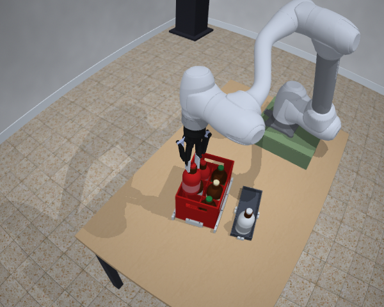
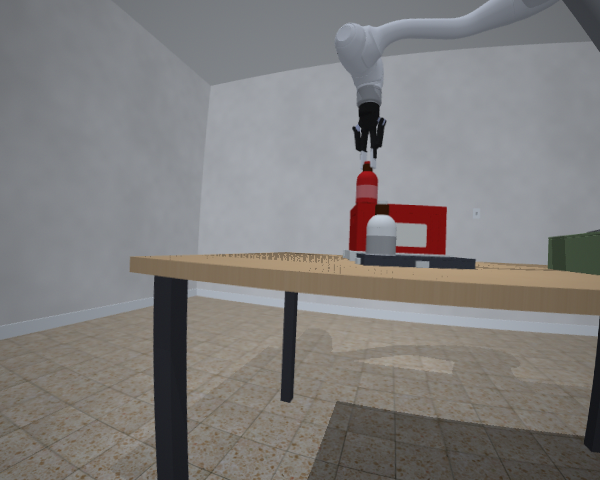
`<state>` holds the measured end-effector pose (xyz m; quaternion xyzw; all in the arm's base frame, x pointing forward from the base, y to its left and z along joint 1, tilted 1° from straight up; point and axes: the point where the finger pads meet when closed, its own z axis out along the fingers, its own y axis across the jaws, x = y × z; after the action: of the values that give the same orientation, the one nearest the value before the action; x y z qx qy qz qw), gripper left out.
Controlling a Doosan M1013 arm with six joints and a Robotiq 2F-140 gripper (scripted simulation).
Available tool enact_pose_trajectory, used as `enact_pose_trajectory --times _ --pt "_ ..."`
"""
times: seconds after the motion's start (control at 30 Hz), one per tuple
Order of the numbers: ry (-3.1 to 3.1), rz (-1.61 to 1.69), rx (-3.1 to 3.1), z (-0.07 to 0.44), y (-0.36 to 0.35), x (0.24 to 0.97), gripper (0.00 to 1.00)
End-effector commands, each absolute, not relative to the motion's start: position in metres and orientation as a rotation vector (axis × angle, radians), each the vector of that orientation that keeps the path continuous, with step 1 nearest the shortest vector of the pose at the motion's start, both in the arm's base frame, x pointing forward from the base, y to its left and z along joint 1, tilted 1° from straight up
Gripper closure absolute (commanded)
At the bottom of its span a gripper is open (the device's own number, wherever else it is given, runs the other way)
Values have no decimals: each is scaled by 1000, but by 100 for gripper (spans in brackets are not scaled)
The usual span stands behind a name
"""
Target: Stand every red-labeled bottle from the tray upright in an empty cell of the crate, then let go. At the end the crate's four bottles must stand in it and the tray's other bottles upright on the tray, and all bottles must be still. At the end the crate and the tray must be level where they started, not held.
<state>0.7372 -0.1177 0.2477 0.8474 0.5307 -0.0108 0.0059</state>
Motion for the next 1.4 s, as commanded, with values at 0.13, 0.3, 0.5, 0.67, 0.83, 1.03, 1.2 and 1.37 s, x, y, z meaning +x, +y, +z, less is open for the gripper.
enact_pose_trajectory --times 0.13,0.3,0.5,0.67,0.83,1.03,1.2,1.37 --pt "1661 -33 2652 248 -119 739 100" --pt "1661 -33 2652 248 -119 739 100" --pt "1661 -33 2652 248 -120 739 100" --pt "1661 -33 2652 248 -120 740 100" --pt "1661 -33 2652 248 -120 740 100" --pt "1661 -33 2652 248 -120 740 100" --pt "1661 -33 2652 248 -120 740 100" --pt "1661 -33 2652 248 -120 740 100"
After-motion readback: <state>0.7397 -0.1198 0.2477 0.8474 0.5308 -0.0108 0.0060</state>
